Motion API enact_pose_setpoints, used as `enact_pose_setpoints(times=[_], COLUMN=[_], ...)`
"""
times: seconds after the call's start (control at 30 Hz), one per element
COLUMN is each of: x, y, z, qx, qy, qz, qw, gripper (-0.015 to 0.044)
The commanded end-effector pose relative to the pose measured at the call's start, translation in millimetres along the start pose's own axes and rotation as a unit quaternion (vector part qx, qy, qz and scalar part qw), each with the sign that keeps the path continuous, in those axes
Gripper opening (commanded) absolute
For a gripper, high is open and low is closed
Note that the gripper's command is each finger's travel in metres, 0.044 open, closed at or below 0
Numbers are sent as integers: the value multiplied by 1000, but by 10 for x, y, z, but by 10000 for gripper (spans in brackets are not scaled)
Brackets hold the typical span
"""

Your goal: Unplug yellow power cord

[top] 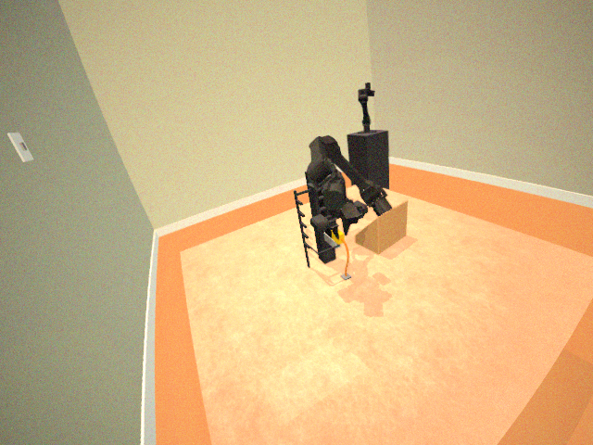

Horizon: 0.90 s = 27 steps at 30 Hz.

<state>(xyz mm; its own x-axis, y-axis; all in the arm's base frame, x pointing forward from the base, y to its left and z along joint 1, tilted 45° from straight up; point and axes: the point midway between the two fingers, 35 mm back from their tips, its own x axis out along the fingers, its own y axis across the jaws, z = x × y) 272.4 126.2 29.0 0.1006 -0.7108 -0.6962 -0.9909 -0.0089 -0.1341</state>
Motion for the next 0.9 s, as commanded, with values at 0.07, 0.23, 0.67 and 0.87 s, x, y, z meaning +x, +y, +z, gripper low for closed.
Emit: enact_pose_setpoints(times=[0.07, 0.23, 0.67, 0.87], x=[-10, -37, -131, -128], y=[-4, -2, 9, 10], z=[-18, -17, -81, -180], qx=[-1, -3, -11, -11], qy=[1, -2, -13, -12], qz=[-3, -5, -11, -11], qw=[1000, 1000, 1000, 1000], gripper=[160, 160, 160, 160])
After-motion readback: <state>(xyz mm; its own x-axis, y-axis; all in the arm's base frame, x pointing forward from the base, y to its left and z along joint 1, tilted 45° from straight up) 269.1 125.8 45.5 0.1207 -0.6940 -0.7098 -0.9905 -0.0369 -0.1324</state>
